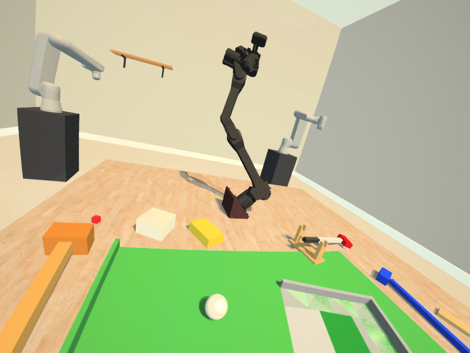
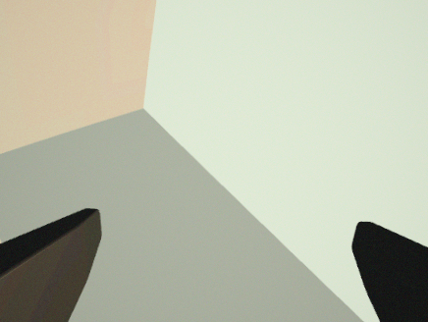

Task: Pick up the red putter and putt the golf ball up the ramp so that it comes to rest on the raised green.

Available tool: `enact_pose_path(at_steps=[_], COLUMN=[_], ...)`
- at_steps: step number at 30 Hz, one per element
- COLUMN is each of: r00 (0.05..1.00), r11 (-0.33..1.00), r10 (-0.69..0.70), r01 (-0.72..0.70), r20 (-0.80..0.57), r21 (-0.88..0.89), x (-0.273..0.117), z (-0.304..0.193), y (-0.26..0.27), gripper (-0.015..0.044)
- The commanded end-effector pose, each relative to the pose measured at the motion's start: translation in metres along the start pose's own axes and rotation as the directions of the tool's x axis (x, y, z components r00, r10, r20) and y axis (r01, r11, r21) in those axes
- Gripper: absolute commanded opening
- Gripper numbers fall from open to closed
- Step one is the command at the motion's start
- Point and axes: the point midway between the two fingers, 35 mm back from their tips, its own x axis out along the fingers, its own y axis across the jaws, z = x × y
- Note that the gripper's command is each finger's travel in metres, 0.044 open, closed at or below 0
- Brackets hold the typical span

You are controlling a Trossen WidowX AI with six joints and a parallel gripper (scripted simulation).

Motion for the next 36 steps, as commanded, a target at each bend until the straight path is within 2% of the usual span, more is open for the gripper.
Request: enact_pose_path(at_steps=[1, 2, 9, 19, 24, 30, 36], r00=[1.000, 1.000, 0.988, 0.865, 0.741, 0.547, 0.357], r11=[1.000, 1.000, 0.998, 0.973, 0.948, 0.909, 0.907], r10=[0.001, 0.003, 0.038, 0.141, 0.191, 0.239, 0.229], r01=[-0.001, -0.003, -0.045, -0.210, -0.309, -0.416, -0.416], r20=[-0.003, -0.012, -0.149, -0.482, -0.644, -0.802, -0.906], r21=[-0.001, -0.004, -0.047, -0.092, -0.074, -0.013, 0.065], x=[0.001, 0.002, 0.026, 0.045, 0.034, 0.001, -0.044], z=[-0.001, -0.005, -0.065, -0.223, -0.308, -0.405, -0.486], y=[0.000, 0.002, 0.021, 0.064, 0.085, 0.105, 0.106], gripper=[0.0426, 0.0440, 0.0440, 0.0440, 0.0440, 0.0440, 0.0440])
